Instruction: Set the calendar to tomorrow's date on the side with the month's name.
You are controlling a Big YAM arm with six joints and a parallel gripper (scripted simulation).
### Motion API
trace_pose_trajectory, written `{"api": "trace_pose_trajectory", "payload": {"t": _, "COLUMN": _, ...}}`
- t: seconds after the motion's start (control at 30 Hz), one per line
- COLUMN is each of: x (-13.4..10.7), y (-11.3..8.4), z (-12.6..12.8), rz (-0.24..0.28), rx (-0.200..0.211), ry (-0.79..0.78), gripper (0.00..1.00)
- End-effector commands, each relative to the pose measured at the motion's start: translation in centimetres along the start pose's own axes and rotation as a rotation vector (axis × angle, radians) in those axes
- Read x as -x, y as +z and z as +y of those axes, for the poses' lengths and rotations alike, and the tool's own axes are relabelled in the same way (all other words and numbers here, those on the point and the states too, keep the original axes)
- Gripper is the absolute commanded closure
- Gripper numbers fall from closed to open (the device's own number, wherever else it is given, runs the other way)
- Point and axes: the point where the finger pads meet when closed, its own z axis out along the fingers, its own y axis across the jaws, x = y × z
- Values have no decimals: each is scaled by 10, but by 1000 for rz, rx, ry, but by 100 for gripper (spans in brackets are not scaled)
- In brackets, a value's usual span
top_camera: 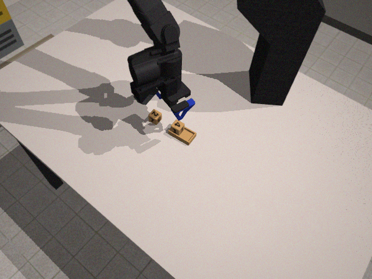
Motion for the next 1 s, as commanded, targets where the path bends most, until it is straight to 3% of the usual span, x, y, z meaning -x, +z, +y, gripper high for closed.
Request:
{"api": "trace_pose_trajectory", "payload": {"t": 0.0, "x": 10, "y": 0, "z": -8, "rz": -10, "rx": -7, "ry": 159, "gripper": 0}}
{"api": "trace_pose_trajectory", "payload": {"t": 0.97, "x": 24, "y": 9, "z": -56, "rz": -17, "rx": -5, "ry": 1025, "gripper": 0}}
